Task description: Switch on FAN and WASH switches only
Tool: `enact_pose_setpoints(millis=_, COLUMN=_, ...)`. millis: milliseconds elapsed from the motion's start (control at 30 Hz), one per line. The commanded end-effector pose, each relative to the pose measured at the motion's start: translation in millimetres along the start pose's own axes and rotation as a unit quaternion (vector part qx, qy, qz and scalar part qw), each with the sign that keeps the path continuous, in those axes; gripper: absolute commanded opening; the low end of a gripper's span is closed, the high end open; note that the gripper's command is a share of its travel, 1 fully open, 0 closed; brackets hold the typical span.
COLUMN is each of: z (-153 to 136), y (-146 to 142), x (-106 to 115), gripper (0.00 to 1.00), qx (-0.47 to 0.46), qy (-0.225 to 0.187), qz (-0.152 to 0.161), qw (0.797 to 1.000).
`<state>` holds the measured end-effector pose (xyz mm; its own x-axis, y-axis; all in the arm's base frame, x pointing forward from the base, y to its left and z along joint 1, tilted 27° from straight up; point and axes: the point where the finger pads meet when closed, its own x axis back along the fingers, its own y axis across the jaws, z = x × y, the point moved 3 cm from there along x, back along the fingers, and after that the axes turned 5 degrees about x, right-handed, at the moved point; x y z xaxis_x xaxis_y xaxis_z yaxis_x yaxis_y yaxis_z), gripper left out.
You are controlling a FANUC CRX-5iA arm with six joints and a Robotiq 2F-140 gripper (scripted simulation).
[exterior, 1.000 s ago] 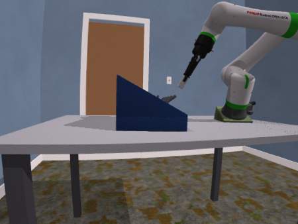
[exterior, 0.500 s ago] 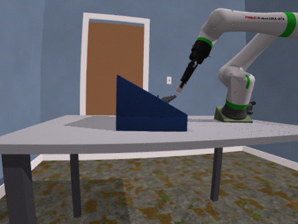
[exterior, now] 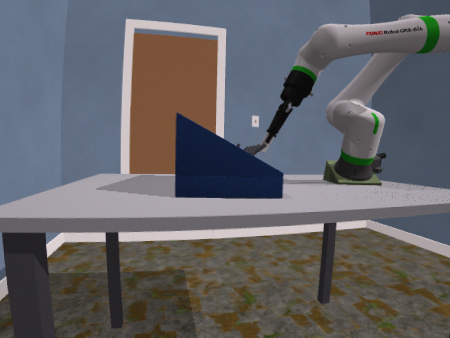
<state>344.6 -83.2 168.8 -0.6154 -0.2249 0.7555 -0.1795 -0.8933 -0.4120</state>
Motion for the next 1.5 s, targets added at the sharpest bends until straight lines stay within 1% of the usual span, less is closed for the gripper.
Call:
enact_pose_setpoints(millis=0, z=0.4, y=-0.1, x=-7.2, gripper=0.00, qx=0.000, qy=0.000, qz=0.000, qw=1.000)
enact_pose_setpoints(millis=267, z=0.4, y=-0.2, x=-14.0, gripper=0.00, qx=0.000, qy=0.000, qz=0.000, qw=1.000)
enact_pose_setpoints(millis=1467, z=0.4, y=-0.2, x=-14.3, gripper=0.00, qx=0.000, qy=0.000, qz=0.000, qw=1.000)
